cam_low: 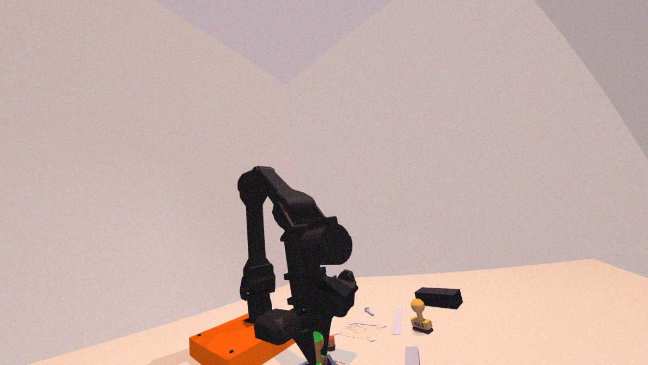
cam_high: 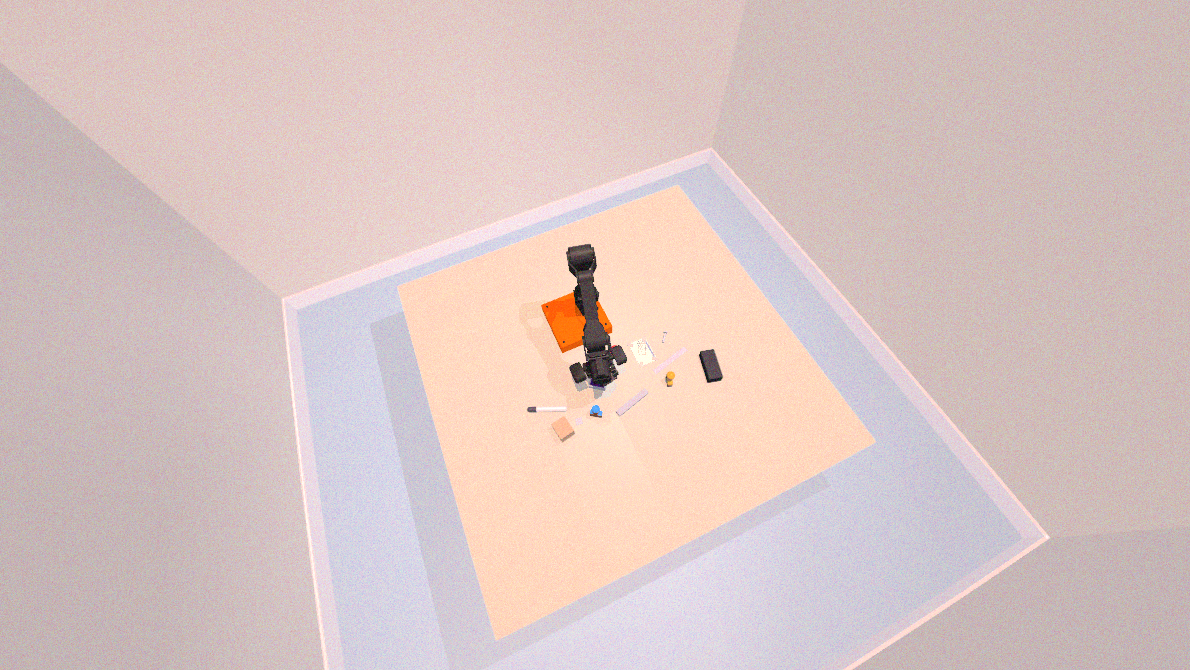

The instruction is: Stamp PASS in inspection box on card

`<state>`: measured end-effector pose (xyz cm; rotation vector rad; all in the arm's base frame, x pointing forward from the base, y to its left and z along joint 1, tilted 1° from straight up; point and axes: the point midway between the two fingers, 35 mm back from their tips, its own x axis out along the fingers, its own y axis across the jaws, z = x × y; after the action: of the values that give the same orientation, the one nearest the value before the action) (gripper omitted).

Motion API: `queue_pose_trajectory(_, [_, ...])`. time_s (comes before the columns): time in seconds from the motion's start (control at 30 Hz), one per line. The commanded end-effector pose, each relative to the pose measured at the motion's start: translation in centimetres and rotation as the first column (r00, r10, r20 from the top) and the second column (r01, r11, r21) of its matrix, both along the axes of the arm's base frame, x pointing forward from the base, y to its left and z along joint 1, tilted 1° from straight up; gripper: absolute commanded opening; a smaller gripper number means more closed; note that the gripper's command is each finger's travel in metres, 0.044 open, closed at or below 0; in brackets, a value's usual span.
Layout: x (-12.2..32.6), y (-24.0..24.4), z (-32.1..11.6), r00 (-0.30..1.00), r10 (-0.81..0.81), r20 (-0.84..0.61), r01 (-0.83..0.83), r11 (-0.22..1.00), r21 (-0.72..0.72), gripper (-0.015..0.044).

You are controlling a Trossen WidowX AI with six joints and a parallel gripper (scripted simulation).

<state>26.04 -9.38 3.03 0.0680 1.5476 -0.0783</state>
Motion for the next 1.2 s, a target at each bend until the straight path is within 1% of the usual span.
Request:
queue_pose_trajectory(0.0, [0.0, 0.0, -0.2, 1.000, 0.000, 0.002, 0.000, 1.000, 0.002, 0.0000])
queue_pose_trajectory(0.8, [0.0, 0.1, 0.9, 1.000, 0.000, 0.002, 0.000, 1.000, 0.002, 0.0000])
queue_pose_trajectory(1.17, [0.1, 0.1, 2.5, 1.000, 0.000, 0.002, 0.000, 1.000, 0.002, 0.0000])
